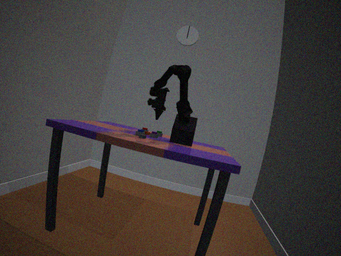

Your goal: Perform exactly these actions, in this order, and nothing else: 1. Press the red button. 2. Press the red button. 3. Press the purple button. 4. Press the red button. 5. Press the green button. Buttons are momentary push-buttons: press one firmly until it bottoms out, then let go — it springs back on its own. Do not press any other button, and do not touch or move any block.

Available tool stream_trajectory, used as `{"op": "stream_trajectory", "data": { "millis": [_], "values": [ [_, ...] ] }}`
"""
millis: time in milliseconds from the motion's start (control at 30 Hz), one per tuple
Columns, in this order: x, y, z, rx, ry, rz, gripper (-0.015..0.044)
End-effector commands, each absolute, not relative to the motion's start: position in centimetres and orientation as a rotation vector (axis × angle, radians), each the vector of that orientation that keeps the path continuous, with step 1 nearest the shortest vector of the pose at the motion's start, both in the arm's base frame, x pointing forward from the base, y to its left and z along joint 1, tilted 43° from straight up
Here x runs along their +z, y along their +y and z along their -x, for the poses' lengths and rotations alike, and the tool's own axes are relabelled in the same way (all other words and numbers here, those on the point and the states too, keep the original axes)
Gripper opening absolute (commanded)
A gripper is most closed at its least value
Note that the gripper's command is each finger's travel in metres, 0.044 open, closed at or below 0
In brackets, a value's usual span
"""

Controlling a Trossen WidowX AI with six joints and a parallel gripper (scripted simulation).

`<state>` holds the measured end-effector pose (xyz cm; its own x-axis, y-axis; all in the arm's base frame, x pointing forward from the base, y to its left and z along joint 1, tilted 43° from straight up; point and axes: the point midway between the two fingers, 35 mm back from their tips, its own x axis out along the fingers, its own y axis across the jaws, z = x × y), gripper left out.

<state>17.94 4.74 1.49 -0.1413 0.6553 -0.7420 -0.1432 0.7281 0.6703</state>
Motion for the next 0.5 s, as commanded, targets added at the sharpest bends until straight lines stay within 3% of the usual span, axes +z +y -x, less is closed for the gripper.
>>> {"op": "stream_trajectory", "data": {
  "millis": [0,467],
  "values": [
    [-0.9,7.1,-17.1,0.732,1.576,-0.433,0.002],
    [-3.1,9.3,-16.4,0.736,1.576,-0.436,0.002]
  ]
}}
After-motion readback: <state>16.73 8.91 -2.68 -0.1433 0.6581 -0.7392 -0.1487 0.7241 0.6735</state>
